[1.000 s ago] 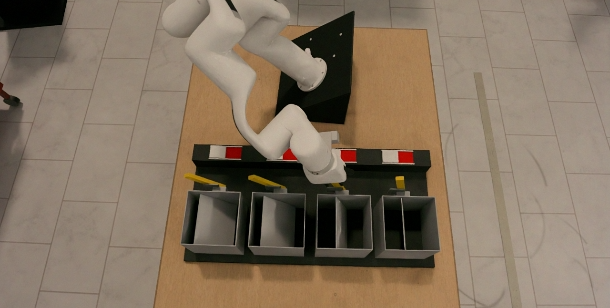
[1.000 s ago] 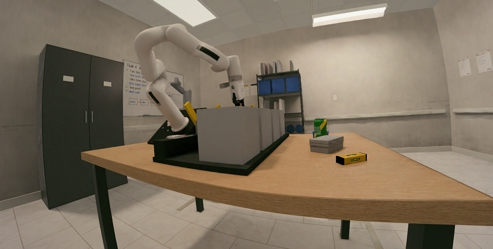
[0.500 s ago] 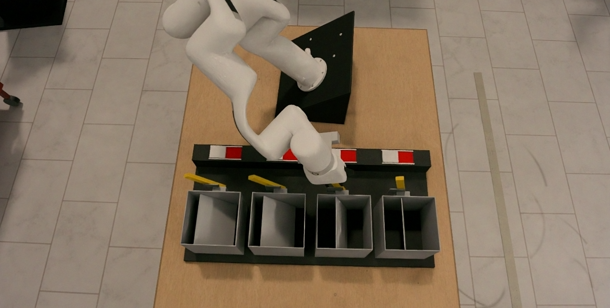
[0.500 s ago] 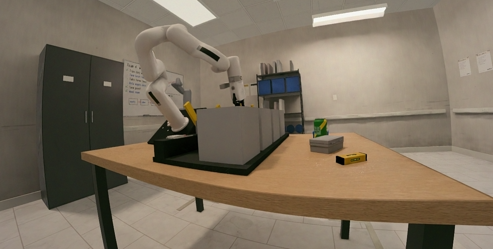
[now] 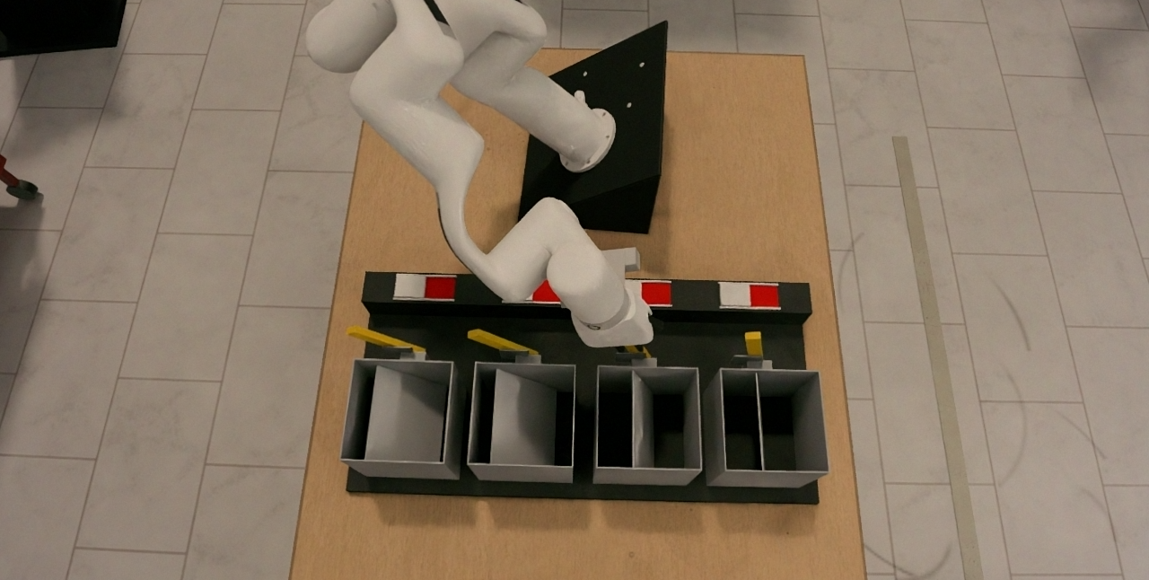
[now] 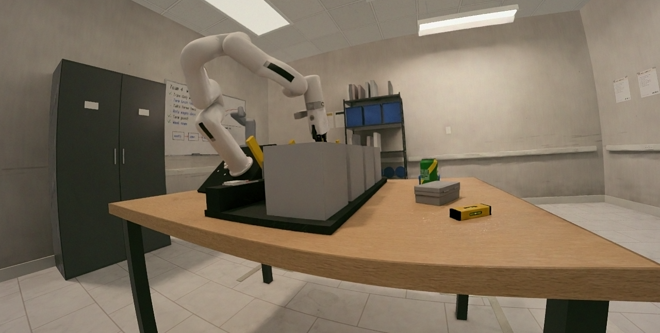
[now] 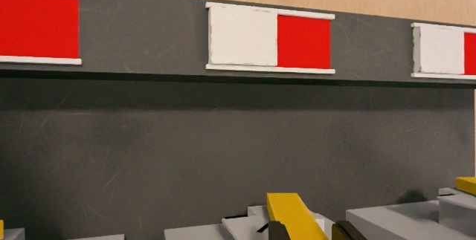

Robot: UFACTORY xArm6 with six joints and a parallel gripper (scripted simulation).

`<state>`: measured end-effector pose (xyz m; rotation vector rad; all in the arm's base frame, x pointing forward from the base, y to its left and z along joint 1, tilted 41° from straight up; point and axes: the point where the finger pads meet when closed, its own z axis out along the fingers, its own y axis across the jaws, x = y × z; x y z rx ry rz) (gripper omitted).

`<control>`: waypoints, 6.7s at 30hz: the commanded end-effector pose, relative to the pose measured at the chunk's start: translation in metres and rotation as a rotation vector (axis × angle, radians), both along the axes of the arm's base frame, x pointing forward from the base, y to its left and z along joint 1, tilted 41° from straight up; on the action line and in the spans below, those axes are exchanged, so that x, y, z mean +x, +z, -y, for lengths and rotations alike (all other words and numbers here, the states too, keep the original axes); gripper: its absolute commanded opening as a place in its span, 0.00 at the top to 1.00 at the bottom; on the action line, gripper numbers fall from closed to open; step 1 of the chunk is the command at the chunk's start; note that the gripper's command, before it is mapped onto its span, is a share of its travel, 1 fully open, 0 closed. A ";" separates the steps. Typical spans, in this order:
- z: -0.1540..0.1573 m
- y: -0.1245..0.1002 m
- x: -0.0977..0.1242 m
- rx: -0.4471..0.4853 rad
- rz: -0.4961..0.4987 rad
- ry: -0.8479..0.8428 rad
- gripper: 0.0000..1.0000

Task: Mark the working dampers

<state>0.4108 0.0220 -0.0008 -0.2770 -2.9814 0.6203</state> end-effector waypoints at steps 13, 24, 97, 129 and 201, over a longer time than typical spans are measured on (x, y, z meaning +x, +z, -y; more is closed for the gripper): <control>-0.001 0.001 0.001 0.001 0.004 0.001 0.81; -0.001 0.001 0.001 0.001 0.004 0.001 0.81; 0.033 0.009 -0.005 0.347 0.071 -0.014 0.81; 0.033 0.009 -0.005 0.353 0.073 -0.014 0.73; -0.003 0.076 0.045 0.118 0.039 -0.004 0.61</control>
